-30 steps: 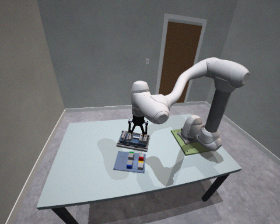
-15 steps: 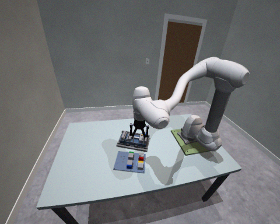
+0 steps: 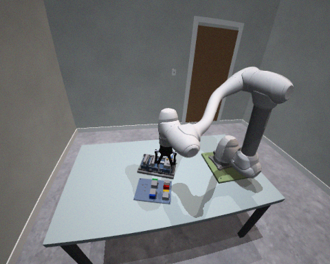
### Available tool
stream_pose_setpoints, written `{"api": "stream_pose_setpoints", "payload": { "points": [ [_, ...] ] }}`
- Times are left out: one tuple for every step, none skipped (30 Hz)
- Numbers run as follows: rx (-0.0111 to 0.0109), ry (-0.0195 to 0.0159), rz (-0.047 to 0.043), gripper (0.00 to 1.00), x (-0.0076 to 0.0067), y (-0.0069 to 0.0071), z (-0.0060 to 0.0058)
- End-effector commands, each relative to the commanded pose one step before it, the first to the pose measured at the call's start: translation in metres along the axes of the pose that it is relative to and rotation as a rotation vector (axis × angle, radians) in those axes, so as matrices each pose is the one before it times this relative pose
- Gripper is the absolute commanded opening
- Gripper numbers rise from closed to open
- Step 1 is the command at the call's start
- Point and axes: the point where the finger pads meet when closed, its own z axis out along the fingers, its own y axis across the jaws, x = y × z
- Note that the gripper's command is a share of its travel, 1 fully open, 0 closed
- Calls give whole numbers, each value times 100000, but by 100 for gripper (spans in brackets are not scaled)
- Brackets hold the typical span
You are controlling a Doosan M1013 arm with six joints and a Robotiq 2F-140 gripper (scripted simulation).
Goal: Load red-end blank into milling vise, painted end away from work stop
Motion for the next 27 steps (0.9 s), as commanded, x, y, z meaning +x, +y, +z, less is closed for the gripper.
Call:
{"api": "stream_pose_setpoints", "payload": {
  "points": [
    [-26,41,-8,47,-299,-315,1267],
    [-3,3,-1,47,-75,-79,315],
    [-3,3,-1,47,-75,-79,315],
    [-3,3,-1,47,-75,-79,315],
    [-3,3,-1,47,-75,-79,315],
    [-3,3,-1,47,-75,-79,315],
    [-3,3,-1,47,-75,-79,315],
    [-3,3,-1,47,-75,-79,315],
    [0,0,0,47,0,0,0],
    [0,0,0,47,0,0,0],
    [37,-32,0,47,10,4,-85],
    [-3,2,0,47,-89,-93,378],
    [-3,2,0,47,-89,-93,378],
    [-3,2,0,47,-89,-93,378],
    [-3,2,0,47,-89,-93,378],
    [-3,2,0,47,-89,-93,378],
    [-3,2,0,47,-89,-93,378],
    [-3,2,0,47,-89,-93,378],
    [-3,2,0,47,-89,-93,378],
    [-3,2,0,47,-89,-93,378],
    [-3,2,0,47,-89,-93,378],
    [-3,2,0,47,-89,-93,378],
    [-3,2,0,47,-89,-93,378],
    [-3,2,0,47,-89,-93,378],
    [-3,2,0,47,-89,-93,378],
    [0,0,0,47,0,0,0],
    [0,0,0,47,0,0,0]
  ]
}}
